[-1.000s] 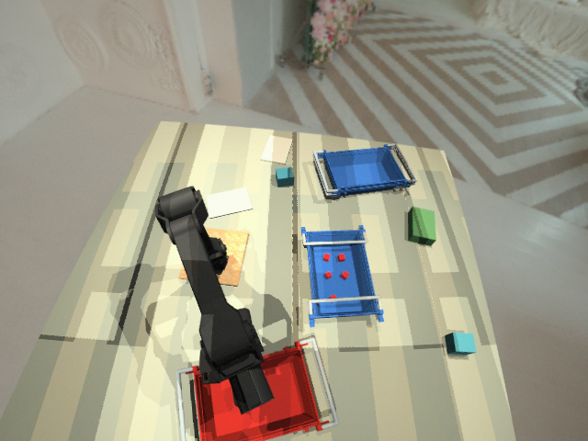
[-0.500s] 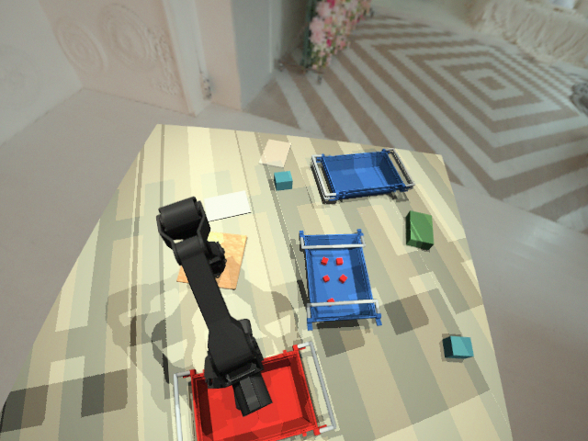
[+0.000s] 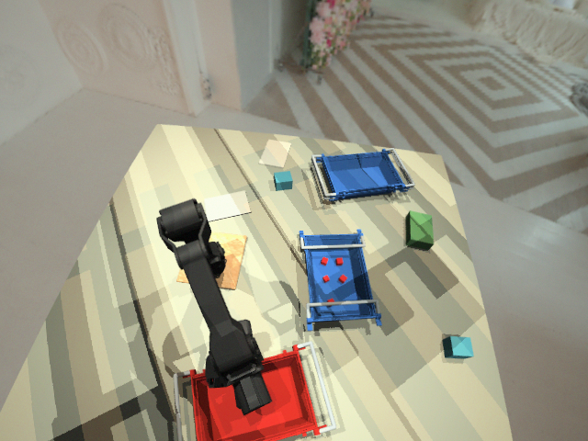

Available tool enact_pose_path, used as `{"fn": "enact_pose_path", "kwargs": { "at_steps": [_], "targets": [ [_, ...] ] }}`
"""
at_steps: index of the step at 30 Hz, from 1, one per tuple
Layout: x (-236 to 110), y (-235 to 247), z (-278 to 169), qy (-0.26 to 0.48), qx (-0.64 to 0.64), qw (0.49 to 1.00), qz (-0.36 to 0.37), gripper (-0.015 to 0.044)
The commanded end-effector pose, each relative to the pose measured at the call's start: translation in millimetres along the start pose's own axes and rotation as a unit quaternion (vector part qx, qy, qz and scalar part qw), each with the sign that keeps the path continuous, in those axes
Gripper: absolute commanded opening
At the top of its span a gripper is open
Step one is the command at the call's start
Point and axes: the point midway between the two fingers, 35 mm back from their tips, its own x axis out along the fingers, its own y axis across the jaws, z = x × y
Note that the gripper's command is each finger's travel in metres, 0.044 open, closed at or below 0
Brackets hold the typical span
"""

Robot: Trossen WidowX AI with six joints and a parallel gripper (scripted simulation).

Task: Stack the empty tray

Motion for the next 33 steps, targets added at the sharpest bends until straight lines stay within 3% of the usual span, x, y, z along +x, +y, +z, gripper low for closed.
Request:
{"fn": "enact_pose_path", "kwargs": {
  "at_steps": [1,4,33],
  "targets": [
    [0.4,0.5,0.4,-0.001,0.000,1.000,0.001,0.0279],
    [0.4,0.5,0.4,-0.001,0.000,1.000,0.001,0.0235],
    [0.4,0.5,0.4,-0.001,0.000,1.000,0.001,0.0041]
  ]
}}
